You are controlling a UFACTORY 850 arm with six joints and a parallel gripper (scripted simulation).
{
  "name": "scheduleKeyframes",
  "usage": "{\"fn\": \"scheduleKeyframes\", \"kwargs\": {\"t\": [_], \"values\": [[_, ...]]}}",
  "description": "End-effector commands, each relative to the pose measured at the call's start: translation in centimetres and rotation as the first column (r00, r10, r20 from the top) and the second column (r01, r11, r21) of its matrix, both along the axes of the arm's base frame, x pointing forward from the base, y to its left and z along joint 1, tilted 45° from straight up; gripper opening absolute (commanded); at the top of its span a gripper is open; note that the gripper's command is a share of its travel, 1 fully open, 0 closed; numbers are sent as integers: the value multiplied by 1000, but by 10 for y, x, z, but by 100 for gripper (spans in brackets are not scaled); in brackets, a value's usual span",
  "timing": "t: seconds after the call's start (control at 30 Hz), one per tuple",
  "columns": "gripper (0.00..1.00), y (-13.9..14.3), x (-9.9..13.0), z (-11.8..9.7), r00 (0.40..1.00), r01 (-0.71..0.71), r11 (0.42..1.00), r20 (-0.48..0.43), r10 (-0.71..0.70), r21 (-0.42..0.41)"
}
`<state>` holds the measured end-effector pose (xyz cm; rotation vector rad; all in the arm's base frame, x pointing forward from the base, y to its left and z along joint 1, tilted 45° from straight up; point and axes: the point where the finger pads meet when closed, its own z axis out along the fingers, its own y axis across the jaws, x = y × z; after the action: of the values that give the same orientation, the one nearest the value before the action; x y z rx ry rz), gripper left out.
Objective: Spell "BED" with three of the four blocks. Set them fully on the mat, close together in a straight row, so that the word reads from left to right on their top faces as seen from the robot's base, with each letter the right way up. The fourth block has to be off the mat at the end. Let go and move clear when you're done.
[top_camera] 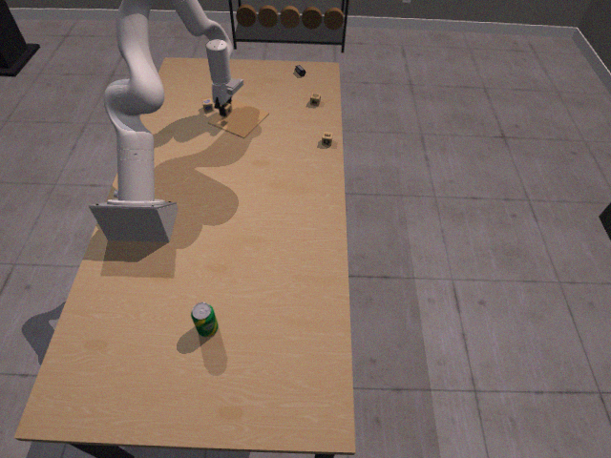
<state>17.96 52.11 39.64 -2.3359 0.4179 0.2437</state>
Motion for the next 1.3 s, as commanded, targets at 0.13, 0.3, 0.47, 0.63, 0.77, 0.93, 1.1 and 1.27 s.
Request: {"fn": "scheduleKeyframes", "kwargs": {"t": [0.13,0.3,0.47,0.63,0.77,0.93,1.1,1.27], "values": [[41,0,0,1,1000,0,1000,1,0,1],[41,0,0,1,1000,0,1000,1,0,1],[41,0,0,1,1000,0,1000,1,0,1],[41,1,0,0,1000,0,1000,1,0,1],[41,2,0,-1,1000,0,1000,1,0,1],[41,3,0,-2,1000,0,1000,1,0,1],[41,3,0,-2,1000,0,1000,1,0,1],[41,3,0,-2,1000,0,1000,1,0,1]]}}
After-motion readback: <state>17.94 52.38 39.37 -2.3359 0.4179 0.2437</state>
